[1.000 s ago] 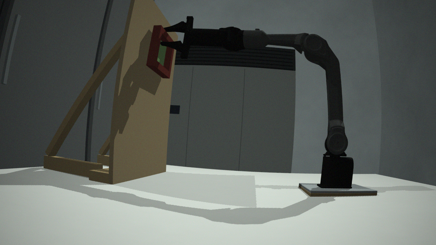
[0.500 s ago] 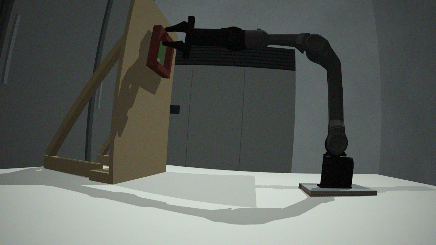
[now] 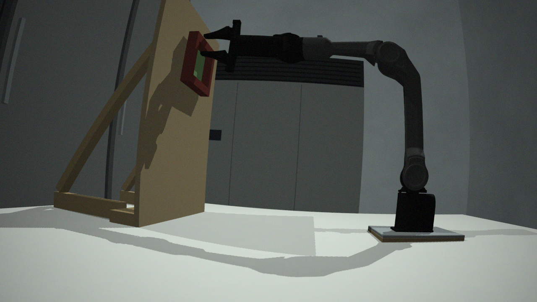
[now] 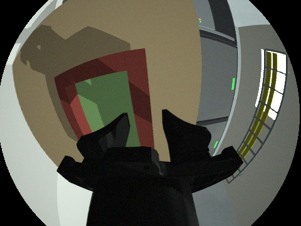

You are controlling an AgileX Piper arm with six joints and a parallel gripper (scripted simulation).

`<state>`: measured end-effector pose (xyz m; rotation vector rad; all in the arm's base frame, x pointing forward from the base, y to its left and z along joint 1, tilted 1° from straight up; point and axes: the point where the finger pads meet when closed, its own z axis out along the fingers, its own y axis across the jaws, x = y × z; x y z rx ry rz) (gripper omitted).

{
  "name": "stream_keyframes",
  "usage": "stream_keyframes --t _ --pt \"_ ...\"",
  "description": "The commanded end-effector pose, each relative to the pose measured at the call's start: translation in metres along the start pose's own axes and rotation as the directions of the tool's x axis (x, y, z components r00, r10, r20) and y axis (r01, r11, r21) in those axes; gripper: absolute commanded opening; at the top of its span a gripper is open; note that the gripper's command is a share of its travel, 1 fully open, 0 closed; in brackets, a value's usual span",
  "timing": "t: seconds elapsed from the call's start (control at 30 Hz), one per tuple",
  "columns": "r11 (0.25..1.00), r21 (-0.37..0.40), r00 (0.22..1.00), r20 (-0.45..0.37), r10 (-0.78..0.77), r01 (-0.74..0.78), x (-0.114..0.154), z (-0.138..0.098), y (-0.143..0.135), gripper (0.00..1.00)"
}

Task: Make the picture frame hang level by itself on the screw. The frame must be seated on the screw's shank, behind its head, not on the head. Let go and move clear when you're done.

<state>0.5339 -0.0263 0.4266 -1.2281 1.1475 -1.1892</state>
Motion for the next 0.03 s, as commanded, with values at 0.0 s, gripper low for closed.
stream_keyframes --t 0.0 --pt "1.000 0.002 1.000 0.000 -0.001 0.001 0.0001 -0.0009 -0.0011 0.63"
